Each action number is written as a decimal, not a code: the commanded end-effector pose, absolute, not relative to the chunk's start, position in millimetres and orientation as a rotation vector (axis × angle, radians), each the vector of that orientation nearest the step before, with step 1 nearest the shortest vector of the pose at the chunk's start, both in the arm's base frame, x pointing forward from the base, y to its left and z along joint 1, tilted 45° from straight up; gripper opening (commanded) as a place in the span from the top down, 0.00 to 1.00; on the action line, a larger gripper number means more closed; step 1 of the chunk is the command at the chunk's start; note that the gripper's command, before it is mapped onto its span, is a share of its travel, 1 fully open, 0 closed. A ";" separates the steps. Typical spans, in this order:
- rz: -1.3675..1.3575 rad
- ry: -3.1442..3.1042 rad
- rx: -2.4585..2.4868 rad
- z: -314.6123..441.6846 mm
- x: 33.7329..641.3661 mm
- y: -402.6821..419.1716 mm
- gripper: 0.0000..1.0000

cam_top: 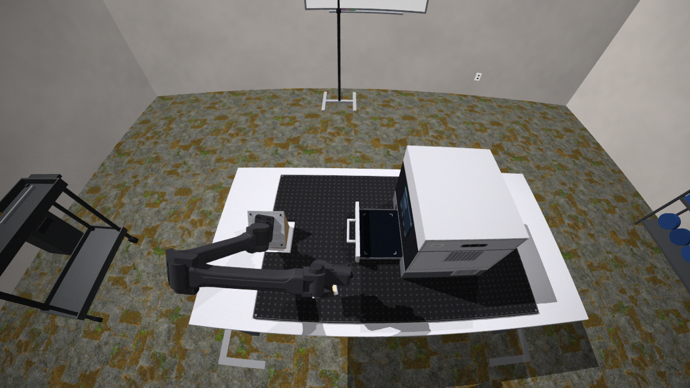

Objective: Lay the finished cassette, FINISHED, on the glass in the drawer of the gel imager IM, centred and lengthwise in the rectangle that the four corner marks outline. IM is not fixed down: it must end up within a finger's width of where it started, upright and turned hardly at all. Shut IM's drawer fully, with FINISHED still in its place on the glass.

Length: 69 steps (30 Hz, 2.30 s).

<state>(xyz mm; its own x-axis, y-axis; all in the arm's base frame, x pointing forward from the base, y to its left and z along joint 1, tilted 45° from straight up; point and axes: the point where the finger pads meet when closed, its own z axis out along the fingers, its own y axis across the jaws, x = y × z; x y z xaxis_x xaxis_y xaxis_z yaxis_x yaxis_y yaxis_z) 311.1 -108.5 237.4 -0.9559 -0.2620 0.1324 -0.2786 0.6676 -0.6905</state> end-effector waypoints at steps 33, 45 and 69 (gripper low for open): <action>1.190 -2.805 0.630 245.5 330.3 -90.2 0.22; 1.121 -2.558 1.082 209.6 356.4 -49.0 0.22; 0.914 -1.934 1.746 143.8 394.1 24.7 0.22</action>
